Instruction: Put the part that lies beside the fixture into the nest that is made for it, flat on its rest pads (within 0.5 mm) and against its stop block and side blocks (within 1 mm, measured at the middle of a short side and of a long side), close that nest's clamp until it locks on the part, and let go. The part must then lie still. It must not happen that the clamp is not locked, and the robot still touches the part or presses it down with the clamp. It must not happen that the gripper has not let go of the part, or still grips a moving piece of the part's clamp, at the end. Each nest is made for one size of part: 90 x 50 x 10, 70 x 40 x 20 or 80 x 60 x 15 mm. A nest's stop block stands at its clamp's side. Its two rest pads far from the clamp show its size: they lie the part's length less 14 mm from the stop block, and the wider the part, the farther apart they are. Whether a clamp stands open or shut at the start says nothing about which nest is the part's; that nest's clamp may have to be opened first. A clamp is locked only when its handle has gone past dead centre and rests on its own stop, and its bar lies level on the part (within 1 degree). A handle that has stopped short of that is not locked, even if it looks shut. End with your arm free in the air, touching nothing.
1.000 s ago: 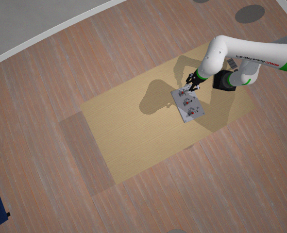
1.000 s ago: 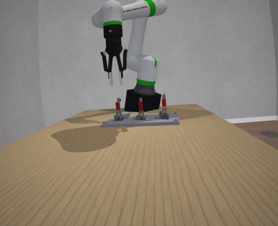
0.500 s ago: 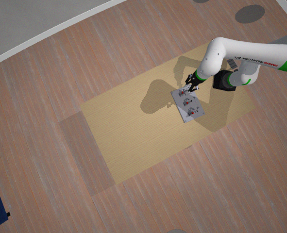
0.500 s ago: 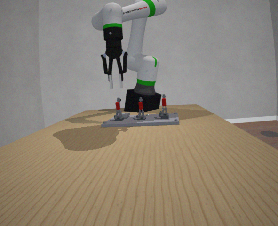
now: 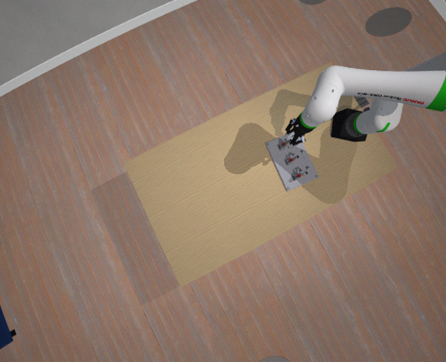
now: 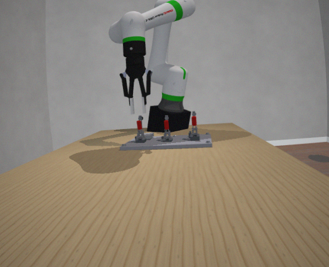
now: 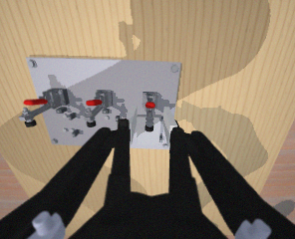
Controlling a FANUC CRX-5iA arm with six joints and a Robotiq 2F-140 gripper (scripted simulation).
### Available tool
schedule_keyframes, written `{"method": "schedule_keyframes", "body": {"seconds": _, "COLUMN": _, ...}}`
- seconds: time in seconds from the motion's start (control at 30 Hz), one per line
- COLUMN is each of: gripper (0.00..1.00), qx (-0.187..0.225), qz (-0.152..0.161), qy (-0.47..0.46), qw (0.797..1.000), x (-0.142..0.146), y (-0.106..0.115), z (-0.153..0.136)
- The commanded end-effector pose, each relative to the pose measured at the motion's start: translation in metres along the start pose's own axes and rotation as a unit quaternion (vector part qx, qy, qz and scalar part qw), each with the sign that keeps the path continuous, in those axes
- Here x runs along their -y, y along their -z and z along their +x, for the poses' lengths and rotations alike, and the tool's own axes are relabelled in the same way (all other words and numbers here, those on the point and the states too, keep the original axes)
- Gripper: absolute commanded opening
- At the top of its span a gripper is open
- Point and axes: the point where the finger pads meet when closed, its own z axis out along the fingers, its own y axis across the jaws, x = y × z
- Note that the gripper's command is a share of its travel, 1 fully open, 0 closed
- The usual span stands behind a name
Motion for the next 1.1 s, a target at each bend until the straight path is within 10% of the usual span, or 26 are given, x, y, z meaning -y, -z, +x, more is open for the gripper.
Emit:
{"method": "schedule_keyframes", "body": {"seconds": 0.0, "gripper": 0.28, "qx": 0.0, "qz": 0.0, "qy": 0.0, "qw": 1.0, "x": 0.0, "y": -0.011, "z": 0.0}}
{"method": "schedule_keyframes", "body": {"seconds": 1.07, "gripper": 0.28, "qx": 0.0, "qz": 0.0, "qy": 0.0, "qw": 1.0, "x": 0.0, "y": -0.027, "z": 0.0}}
